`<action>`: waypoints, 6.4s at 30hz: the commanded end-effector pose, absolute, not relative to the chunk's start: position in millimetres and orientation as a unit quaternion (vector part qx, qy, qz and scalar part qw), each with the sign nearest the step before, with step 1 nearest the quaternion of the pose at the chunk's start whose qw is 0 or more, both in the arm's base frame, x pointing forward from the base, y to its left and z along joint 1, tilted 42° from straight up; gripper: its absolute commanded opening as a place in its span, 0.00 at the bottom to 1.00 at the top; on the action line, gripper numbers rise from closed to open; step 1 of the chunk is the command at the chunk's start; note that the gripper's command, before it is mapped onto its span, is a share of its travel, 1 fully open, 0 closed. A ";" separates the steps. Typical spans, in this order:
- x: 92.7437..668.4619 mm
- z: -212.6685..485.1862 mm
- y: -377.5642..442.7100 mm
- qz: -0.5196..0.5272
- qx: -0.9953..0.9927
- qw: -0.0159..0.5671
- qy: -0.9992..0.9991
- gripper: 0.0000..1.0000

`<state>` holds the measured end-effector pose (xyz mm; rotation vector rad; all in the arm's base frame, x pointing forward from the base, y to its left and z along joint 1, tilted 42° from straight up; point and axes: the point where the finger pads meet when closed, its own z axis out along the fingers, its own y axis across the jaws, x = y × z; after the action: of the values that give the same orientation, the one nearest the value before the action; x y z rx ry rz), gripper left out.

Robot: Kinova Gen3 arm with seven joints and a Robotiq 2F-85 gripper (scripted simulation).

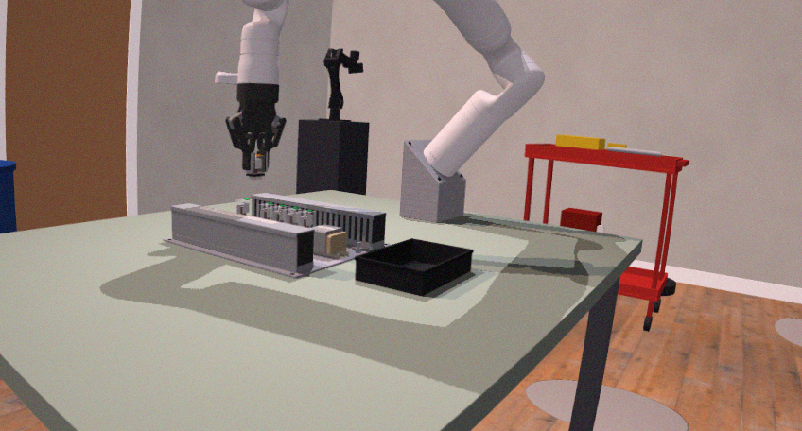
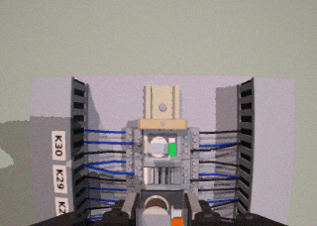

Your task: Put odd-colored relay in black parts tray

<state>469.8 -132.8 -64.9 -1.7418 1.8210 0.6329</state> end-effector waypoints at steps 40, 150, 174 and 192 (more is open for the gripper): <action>470.5 -56.5 -125.2 0.234 -0.646 0.269 0.676 0.00; 479.9 162.4 120.5 0.234 -0.646 0.269 0.676 0.00; 480.0 162.3 120.5 0.234 -0.646 0.269 0.676 0.00; 480.6 154.5 127.5 0.234 -0.646 0.269 0.676 0.00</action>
<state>480.9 126.4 156.1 -1.7409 1.8209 0.6289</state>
